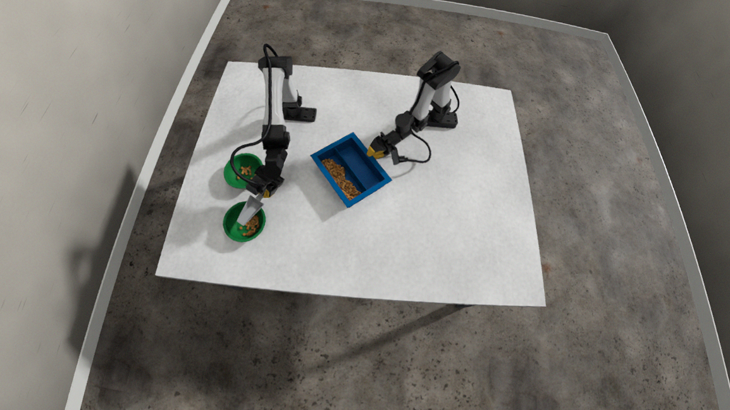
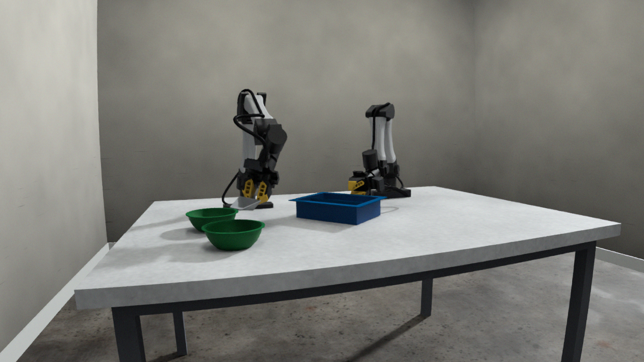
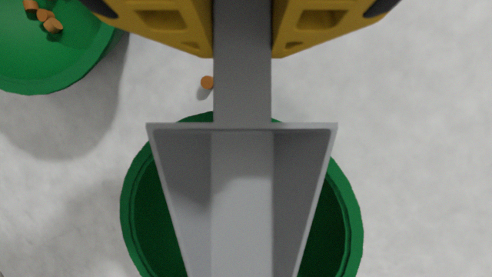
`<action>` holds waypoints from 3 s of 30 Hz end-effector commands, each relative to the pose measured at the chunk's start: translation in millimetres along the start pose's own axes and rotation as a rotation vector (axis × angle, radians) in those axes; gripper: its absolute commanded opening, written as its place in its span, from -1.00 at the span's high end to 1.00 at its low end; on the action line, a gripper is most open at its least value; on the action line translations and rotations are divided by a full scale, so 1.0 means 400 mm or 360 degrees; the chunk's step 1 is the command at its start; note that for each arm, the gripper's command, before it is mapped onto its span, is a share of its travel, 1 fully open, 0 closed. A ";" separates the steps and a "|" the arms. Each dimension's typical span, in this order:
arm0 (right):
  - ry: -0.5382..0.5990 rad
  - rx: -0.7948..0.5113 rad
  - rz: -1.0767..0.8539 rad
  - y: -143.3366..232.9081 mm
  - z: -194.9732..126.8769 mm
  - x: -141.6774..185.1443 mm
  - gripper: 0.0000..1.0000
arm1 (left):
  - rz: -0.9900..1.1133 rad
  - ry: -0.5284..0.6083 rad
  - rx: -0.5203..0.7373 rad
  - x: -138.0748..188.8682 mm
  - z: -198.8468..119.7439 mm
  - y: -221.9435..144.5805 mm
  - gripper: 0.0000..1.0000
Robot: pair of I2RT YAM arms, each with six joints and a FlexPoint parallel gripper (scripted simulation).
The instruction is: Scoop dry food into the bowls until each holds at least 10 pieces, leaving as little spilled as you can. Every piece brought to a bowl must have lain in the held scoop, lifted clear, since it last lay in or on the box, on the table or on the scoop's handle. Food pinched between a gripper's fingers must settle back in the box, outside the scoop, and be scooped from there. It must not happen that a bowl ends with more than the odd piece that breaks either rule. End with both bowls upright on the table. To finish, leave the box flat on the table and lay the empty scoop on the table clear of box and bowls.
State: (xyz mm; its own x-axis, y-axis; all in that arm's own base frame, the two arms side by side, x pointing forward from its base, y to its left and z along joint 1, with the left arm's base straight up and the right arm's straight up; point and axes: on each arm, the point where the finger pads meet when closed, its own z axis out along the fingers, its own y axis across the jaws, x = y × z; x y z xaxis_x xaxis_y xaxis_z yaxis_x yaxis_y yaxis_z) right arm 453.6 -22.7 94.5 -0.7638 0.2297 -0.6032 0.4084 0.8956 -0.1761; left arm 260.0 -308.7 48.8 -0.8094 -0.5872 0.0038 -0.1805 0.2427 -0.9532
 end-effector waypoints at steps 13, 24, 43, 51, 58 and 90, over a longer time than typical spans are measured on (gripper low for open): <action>-0.0096 -0.0011 0.0029 -0.002 -0.028 -0.040 1.00 | 0.0001 -0.0025 0.0072 -0.002 -0.002 0.006 0.44; -0.0096 -0.0011 0.0029 -0.002 -0.028 -0.040 1.00 | 0.0021 -0.0008 0.0121 -0.005 -0.042 -0.014 0.44; -0.0096 -0.0011 0.0029 -0.002 -0.028 -0.040 1.00 | 0.0017 -0.0005 0.0073 -0.002 -0.150 0.008 0.44; -0.0096 -0.0011 0.0029 -0.002 -0.028 -0.040 1.00 | 0.0017 -0.0005 0.0069 -0.002 -0.180 0.010 0.44; -0.0096 -0.0011 0.0029 -0.002 -0.028 -0.040 1.00 | 0.0018 0.0000 0.0080 0.000 -0.177 0.003 0.44; -0.0096 -0.0011 0.0029 -0.002 -0.028 -0.040 1.00 | 0.0956 -0.0680 -0.0036 -0.379 -0.173 -0.276 0.44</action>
State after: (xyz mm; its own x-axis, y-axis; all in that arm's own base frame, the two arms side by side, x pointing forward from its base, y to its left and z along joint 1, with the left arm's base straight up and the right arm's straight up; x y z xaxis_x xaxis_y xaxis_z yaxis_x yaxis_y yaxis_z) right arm 453.6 -22.7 94.5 -0.7638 0.2297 -0.6032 0.4084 0.8957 -0.1761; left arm 351.4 -203.9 161.7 -0.5295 -0.6416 -0.5550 0.1995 0.5417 -0.8166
